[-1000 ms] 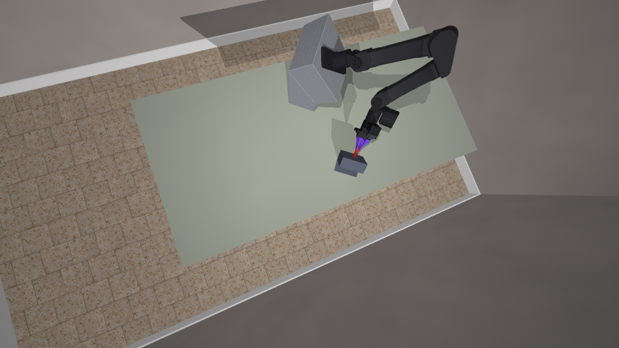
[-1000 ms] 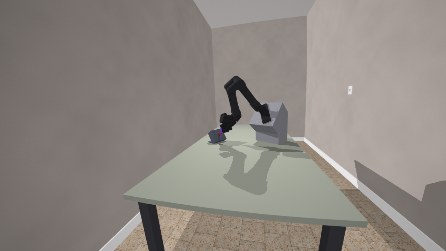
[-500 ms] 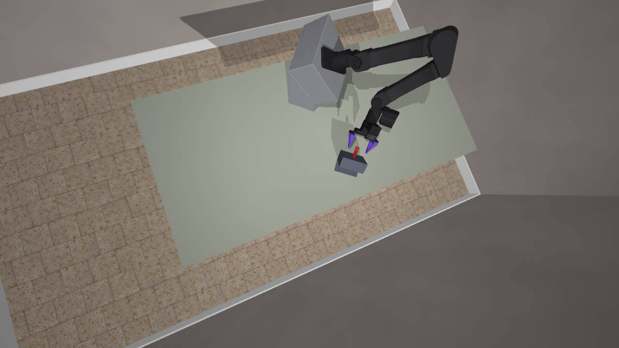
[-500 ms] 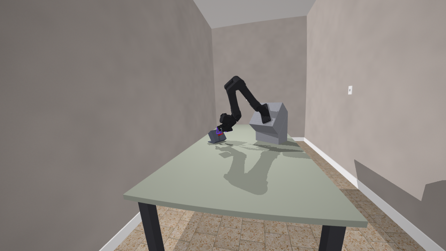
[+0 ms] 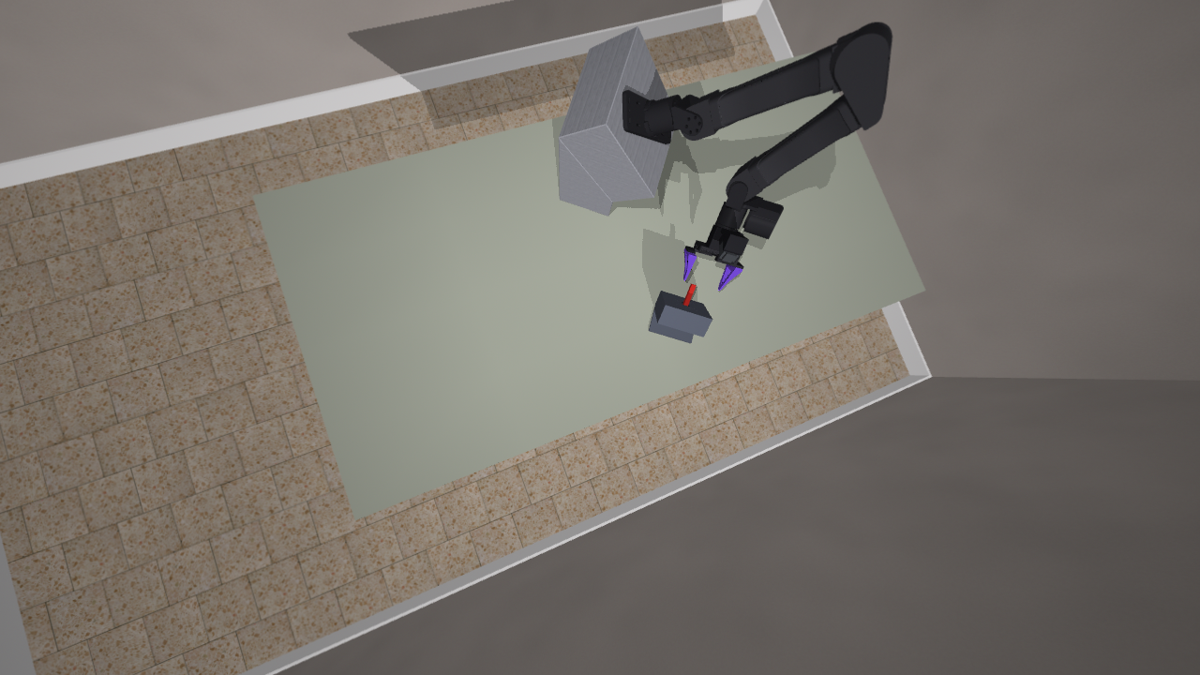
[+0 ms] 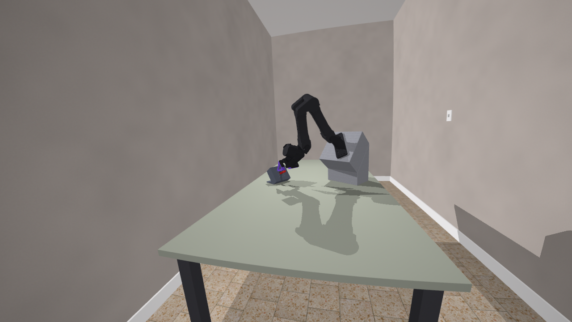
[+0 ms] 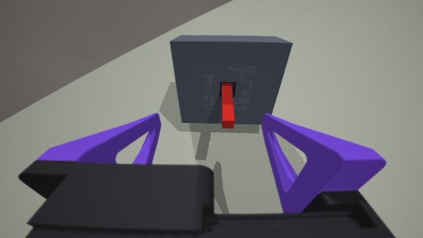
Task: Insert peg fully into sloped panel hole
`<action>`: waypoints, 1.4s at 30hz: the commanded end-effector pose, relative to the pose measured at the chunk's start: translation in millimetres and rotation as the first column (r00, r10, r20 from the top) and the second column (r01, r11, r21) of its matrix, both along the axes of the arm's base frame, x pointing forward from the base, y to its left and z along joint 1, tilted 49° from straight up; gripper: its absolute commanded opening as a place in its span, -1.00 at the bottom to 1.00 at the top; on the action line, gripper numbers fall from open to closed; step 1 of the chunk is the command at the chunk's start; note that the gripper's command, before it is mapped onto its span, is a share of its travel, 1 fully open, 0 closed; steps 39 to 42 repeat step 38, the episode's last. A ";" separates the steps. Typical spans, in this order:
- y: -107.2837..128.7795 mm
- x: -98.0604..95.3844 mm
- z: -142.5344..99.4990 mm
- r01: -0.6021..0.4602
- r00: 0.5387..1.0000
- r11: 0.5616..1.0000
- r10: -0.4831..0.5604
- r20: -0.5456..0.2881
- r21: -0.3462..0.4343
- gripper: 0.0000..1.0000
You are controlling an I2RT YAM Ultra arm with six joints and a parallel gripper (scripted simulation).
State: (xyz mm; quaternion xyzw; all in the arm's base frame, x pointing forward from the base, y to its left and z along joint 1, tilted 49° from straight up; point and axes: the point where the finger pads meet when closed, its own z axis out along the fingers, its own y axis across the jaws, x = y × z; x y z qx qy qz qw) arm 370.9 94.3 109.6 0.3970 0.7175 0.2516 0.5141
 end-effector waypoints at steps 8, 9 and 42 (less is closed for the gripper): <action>-6.7 -32.9 1.1 0.041 0.998 0.999 -0.042 -0.036 -0.023 1.00; -6.6 -36.0 2.2 0.041 0.998 0.999 -0.042 -0.035 -0.023 1.00; 6.4 -65.9 33.3 0.049 0.999 0.999 -0.049 -0.010 -0.011 1.00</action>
